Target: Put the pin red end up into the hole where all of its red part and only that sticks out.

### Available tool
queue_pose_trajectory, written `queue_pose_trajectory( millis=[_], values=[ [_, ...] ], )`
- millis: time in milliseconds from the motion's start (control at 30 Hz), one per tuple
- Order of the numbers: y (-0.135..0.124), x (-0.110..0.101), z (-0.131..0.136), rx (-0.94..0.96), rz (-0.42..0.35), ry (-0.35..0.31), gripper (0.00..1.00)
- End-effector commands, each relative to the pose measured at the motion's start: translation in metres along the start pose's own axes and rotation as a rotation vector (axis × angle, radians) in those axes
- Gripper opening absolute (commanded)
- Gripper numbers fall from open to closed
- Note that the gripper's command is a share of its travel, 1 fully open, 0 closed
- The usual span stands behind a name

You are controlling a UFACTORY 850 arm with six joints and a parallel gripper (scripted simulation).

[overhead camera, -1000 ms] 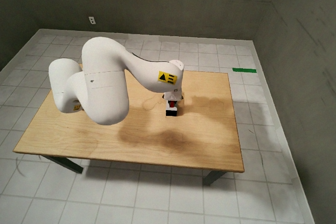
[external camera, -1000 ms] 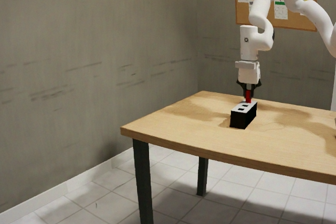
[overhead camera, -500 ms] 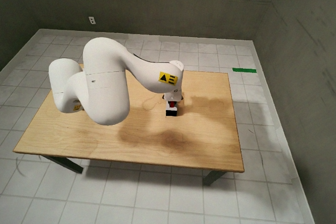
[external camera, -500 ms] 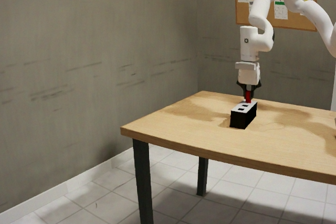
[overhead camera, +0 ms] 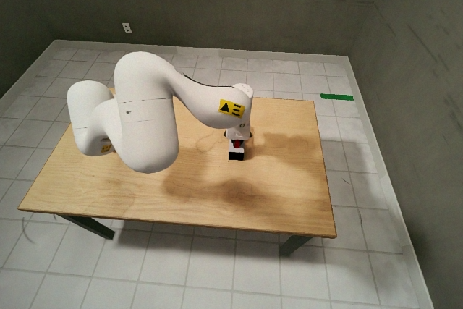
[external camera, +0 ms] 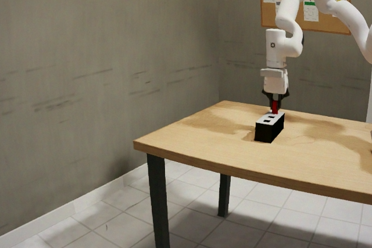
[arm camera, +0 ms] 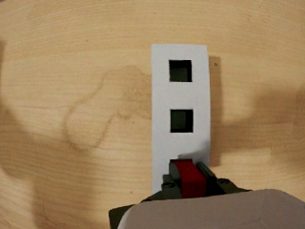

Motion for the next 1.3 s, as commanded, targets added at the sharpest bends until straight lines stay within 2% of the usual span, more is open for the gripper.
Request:
queue_pose_trajectory(
  millis=[0, 1267],
  values=[
    [0.0001, -0.0005, 0.0006, 0.0, 0.001, -0.001, 0.0],
    [0.0007, 0.0035, -0.0001, 0.0, 0.001, -0.001, 0.0]
  ],
)
Point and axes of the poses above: the point where the finger pads meet when closed, its own x axis out along the fingers, its own z axis across the jaws, y = z × x, the point moved 1 cm from there along -x, back along the fingers, and after that the axes turned 5 degrees about x, right-handed, at the moved point
